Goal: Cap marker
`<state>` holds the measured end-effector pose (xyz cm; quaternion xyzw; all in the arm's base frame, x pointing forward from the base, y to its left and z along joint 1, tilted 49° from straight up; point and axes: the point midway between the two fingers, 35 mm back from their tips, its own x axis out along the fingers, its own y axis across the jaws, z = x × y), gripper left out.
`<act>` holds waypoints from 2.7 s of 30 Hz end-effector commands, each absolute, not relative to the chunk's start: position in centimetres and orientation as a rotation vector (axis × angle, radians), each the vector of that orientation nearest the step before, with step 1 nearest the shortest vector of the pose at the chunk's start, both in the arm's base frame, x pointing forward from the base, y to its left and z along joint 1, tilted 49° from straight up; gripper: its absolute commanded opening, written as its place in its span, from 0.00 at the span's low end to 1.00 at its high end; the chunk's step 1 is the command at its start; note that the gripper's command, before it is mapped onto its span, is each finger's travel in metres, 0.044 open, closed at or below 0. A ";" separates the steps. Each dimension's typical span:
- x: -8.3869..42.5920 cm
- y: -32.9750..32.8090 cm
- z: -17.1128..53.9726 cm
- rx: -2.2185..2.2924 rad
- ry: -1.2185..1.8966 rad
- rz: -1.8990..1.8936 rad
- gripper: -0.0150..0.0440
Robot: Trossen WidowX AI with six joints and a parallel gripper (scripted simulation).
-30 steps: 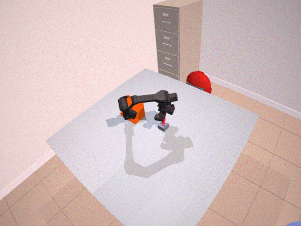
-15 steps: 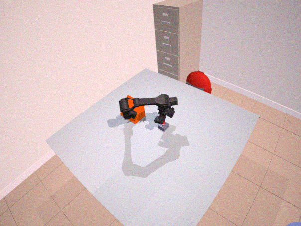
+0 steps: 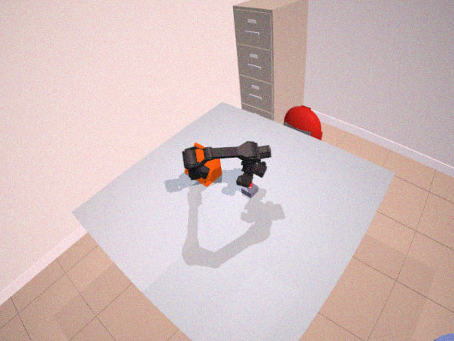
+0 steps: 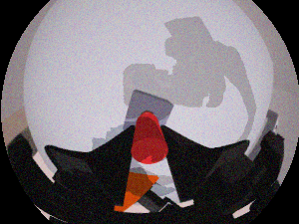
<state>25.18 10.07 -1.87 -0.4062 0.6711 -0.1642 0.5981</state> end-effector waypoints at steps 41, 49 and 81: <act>24.8 14.9 2.5 -0.701 1.444 -0.605 0.60; 24.8 14.9 2.5 -0.701 1.444 -0.605 0.25; 24.9 13.2 0.9 -0.702 1.443 -0.605 0.25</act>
